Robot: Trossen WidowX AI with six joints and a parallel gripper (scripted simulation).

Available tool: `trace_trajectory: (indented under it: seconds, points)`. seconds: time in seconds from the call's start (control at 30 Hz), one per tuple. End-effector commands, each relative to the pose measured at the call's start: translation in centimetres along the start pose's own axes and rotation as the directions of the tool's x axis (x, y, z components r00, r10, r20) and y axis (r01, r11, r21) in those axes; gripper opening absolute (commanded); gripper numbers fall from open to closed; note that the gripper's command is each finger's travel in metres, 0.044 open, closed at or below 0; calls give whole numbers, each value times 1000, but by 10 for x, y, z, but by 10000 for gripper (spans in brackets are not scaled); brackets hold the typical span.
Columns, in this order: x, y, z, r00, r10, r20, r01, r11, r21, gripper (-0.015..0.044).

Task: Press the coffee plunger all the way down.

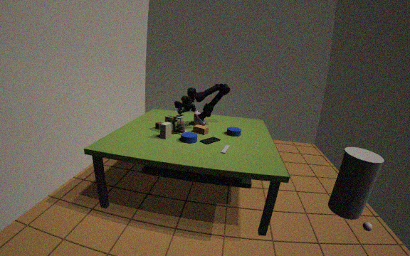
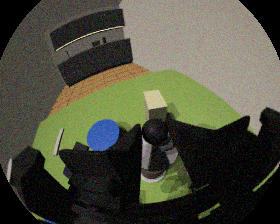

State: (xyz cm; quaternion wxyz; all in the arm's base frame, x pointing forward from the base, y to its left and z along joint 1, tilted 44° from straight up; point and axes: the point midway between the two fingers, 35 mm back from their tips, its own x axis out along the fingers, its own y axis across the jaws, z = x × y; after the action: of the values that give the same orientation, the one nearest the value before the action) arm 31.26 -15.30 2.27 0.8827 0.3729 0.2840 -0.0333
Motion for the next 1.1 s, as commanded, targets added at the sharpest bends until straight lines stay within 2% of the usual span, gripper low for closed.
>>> trace_trajectory:
  seconds: [0.0, 0.77, 1.07]
  points:
    - [3, 0, -6, 1000, 6, -24, -6, 1000, 13, 119]
    - [1, -1, 0, 1000, 2, -5, -2, 1000, 6, 119]
    - [1, -1, 0, 1000, 2, -5, -2, 1000, 6, 355]
